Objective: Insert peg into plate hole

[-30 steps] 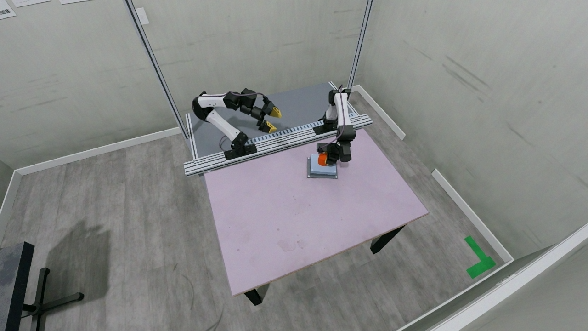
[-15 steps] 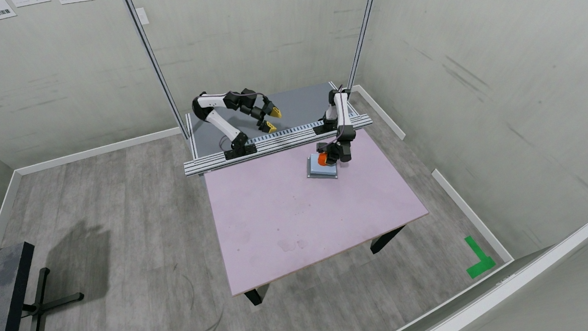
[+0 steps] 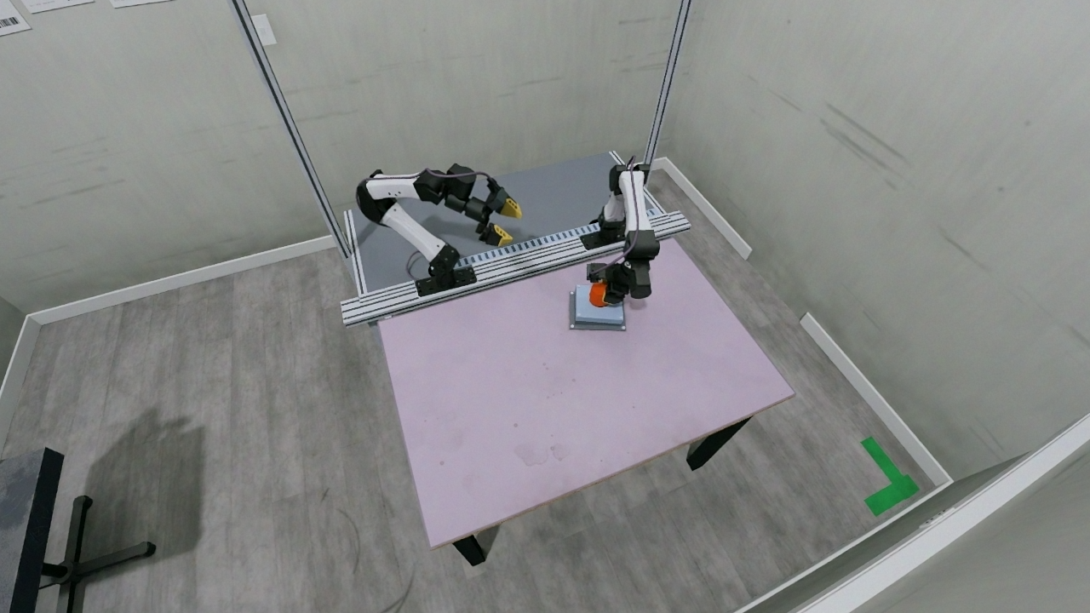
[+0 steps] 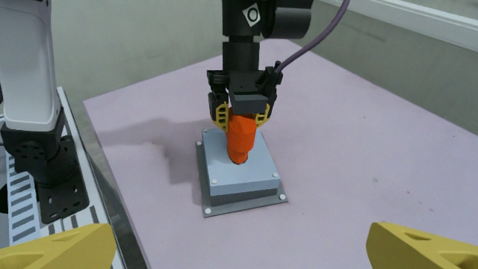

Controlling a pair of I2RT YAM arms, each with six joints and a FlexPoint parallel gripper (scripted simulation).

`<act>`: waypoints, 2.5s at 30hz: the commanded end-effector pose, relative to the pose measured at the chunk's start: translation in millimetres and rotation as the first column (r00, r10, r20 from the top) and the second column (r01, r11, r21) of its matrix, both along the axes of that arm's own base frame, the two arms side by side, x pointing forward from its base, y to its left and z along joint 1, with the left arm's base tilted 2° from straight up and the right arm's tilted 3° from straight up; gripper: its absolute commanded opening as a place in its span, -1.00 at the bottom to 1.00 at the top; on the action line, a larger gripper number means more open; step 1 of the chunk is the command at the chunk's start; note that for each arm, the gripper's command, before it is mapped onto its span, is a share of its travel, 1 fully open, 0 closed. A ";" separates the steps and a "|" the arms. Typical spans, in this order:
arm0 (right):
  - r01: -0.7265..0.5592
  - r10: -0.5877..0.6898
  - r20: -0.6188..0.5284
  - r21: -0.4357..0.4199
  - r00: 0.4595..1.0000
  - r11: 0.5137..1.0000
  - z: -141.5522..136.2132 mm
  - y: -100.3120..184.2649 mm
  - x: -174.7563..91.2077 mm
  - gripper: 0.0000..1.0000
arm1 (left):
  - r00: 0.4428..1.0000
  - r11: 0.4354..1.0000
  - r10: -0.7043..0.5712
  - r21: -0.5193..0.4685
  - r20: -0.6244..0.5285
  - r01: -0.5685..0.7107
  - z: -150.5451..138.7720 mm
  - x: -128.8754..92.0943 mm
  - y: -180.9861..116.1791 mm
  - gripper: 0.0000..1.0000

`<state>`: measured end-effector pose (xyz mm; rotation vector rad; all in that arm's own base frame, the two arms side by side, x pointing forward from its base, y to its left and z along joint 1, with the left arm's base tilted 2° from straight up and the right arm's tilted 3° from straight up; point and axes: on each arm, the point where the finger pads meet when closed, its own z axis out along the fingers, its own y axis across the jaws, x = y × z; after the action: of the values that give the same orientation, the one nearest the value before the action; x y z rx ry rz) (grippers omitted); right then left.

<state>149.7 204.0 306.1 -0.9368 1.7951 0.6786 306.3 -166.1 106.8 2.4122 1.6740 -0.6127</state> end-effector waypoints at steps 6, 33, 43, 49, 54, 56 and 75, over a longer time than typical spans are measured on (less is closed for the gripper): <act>0.008 -0.008 0.009 0.009 1.000 1.000 5.3 0.1 1.9 1.00 | 0.999 1.000 0.008 -0.015 0.046 -0.007 15.6 1.9 2.5 -0.31; 0.008 -0.008 0.009 0.009 1.000 1.000 5.3 0.1 1.9 1.00 | 1.000 1.000 0.008 -0.006 0.001 -0.008 3.4 5.2 0.5 -0.31; 0.008 -0.008 0.009 0.009 1.000 1.000 5.3 0.1 1.9 1.00 | 1.000 1.000 0.008 -0.006 0.001 -0.008 3.4 5.2 0.6 -0.31; 0.008 -0.008 0.009 0.009 1.000 1.000 5.3 0.1 1.9 1.00 | 0.999 1.000 0.007 -0.016 0.038 -0.006 23.6 6.5 4.0 -0.31; 0.008 -0.008 0.009 0.009 1.000 1.000 5.3 0.1 1.9 1.00 | 1.000 1.000 0.008 -0.013 0.028 -0.007 20.5 6.7 3.9 -0.31; 0.008 -0.008 0.009 0.009 1.000 1.000 5.3 0.1 1.9 1.00 | 1.000 1.000 0.008 -0.013 0.028 -0.007 20.5 6.7 3.9 -0.31; 0.008 -0.008 0.009 0.009 1.000 1.000 5.3 0.1 1.9 1.00 | 0.998 0.999 0.016 -0.029 0.053 -0.015 26.3 7.1 3.4 -0.31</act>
<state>149.7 204.0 306.1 -0.9368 1.7951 0.6786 308.0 -165.0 112.7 2.4138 1.6785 -0.6173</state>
